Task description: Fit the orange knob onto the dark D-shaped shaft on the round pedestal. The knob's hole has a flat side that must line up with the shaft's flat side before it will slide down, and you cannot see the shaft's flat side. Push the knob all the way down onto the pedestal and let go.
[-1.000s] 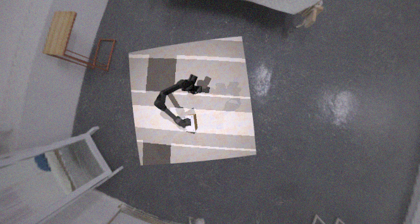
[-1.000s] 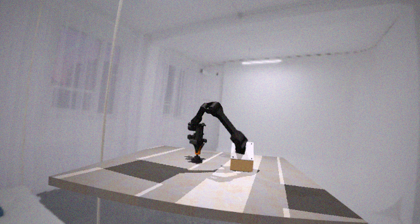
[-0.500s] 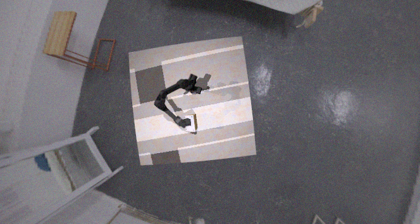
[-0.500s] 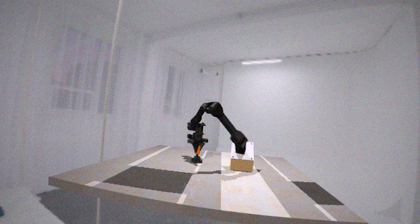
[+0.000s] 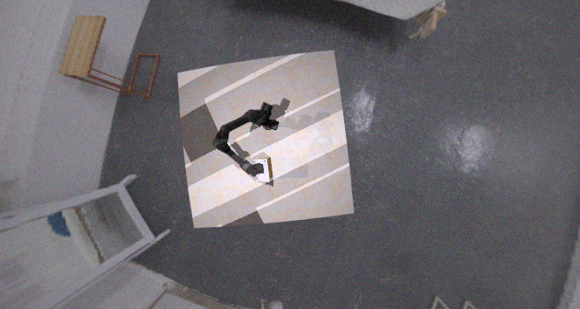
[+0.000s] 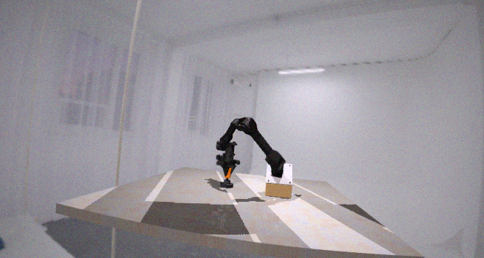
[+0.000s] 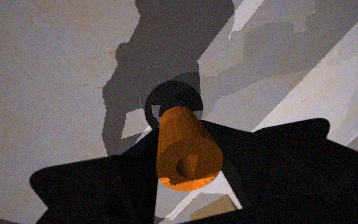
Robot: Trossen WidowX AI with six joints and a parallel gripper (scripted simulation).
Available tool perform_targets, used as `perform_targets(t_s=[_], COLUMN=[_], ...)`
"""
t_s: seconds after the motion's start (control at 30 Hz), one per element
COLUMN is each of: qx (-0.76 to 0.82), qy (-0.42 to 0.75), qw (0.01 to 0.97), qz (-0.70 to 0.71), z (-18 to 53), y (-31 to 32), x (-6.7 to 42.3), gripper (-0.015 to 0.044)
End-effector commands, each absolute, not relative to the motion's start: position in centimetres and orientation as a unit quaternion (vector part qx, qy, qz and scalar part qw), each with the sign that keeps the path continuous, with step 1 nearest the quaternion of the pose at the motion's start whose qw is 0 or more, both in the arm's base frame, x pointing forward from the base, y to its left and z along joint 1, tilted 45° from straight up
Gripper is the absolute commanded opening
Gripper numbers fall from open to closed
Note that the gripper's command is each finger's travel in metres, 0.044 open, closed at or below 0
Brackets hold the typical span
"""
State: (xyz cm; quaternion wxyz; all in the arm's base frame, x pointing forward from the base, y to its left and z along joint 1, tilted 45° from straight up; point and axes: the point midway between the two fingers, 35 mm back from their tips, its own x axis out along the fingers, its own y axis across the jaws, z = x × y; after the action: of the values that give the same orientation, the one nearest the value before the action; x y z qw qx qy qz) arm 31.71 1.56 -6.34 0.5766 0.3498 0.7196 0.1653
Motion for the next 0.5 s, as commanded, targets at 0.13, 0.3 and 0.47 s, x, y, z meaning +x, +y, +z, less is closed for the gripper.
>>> perform_targets(t_s=[0.13,0.3,0.47], qx=[0.358,0.406,0.409], qy=[0.722,0.733,0.733], qw=[0.572,0.539,0.537], qz=[0.154,0.091,0.088], z=[-5.91,-5.9,-6.16], y=[1.35,1.33,1.39], x=[31.69,31.87,32.0], gripper=[0.0,0.0,0.0])
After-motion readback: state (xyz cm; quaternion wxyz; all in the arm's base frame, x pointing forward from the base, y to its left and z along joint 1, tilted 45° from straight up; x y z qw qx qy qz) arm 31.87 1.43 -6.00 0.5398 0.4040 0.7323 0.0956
